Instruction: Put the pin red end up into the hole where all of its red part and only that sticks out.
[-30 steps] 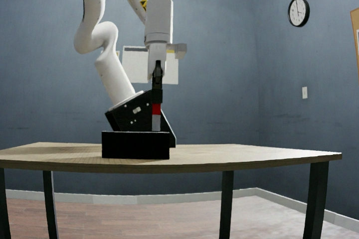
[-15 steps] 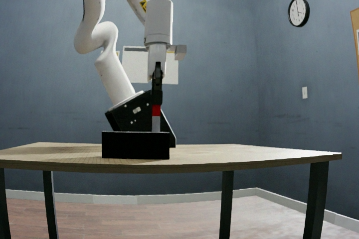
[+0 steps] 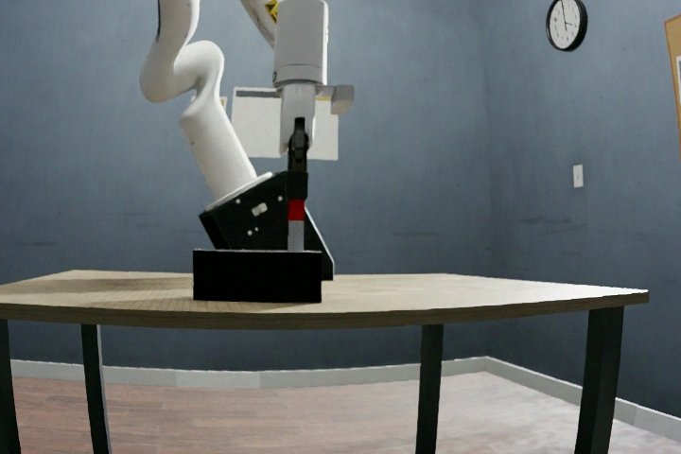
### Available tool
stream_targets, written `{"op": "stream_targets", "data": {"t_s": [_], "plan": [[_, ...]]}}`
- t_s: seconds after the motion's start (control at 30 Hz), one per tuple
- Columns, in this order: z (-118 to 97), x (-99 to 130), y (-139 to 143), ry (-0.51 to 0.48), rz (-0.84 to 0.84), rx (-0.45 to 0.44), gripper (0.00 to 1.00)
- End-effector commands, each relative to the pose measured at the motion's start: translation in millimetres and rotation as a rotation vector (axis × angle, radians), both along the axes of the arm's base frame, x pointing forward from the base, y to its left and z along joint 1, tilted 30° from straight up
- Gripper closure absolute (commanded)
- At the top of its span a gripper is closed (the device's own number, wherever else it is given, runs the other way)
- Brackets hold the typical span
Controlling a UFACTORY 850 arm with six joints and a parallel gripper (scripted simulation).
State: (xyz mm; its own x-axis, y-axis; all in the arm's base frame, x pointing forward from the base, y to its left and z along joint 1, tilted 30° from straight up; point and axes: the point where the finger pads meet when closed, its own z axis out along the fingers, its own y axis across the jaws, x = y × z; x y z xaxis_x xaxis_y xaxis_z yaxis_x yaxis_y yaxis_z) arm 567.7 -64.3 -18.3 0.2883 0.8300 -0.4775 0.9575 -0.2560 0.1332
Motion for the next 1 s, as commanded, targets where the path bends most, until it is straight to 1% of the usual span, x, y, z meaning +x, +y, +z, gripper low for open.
{"op": "stream_targets", "data": {"t_s": [0.0, 0.27, 0.3, 0.97], "plan": [[0.7, 0.9, 0.4, -0.002, 0.001, 0.0, 1.0], [0.7, 0.9, 0.4, -0.002, 0.001, 0.0, 1.0], [-3.6, 0.2, -0.1, -0.002, 0.001, 0.0, 1.0], [-3.0, 0.3, -1.0, -0.002, 0.001, 0.0, 1.0]]}}
